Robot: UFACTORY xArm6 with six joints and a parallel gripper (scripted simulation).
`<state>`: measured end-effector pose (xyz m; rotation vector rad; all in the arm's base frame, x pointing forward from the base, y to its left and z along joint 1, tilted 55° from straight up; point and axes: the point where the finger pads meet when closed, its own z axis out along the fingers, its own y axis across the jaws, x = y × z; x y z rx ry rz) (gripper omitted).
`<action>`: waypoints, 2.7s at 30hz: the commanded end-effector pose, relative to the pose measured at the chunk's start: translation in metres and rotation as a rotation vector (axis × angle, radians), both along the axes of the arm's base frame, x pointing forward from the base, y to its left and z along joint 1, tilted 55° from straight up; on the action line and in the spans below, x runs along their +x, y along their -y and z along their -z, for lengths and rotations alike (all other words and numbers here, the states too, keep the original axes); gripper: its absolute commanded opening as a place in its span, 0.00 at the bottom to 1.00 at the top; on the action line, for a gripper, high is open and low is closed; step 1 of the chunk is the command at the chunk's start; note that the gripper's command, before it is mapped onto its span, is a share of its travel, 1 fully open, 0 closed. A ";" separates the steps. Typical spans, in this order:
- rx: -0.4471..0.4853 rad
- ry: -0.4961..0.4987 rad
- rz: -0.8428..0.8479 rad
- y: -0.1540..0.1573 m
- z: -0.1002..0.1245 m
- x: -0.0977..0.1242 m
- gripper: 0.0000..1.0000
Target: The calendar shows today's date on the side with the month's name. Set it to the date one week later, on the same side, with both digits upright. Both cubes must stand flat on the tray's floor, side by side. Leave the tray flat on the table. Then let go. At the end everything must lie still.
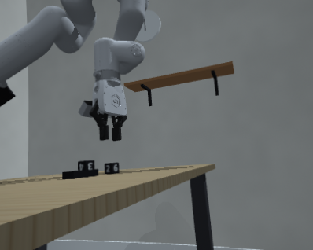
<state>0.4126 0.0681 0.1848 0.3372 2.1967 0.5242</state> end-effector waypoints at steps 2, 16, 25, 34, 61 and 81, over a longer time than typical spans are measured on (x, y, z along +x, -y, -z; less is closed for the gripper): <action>0.002 -0.002 -0.004 0.001 -0.003 -0.004 0.47; 0.002 -0.002 -0.004 0.001 -0.003 -0.004 1.00; 0.002 -0.002 -0.004 0.001 -0.003 -0.004 1.00; -0.163 0.052 -0.124 0.001 -0.003 -0.003 1.00; -0.801 0.260 -0.586 0.000 0.001 0.002 1.00; -1.221 0.397 -0.890 -0.001 0.003 0.005 1.00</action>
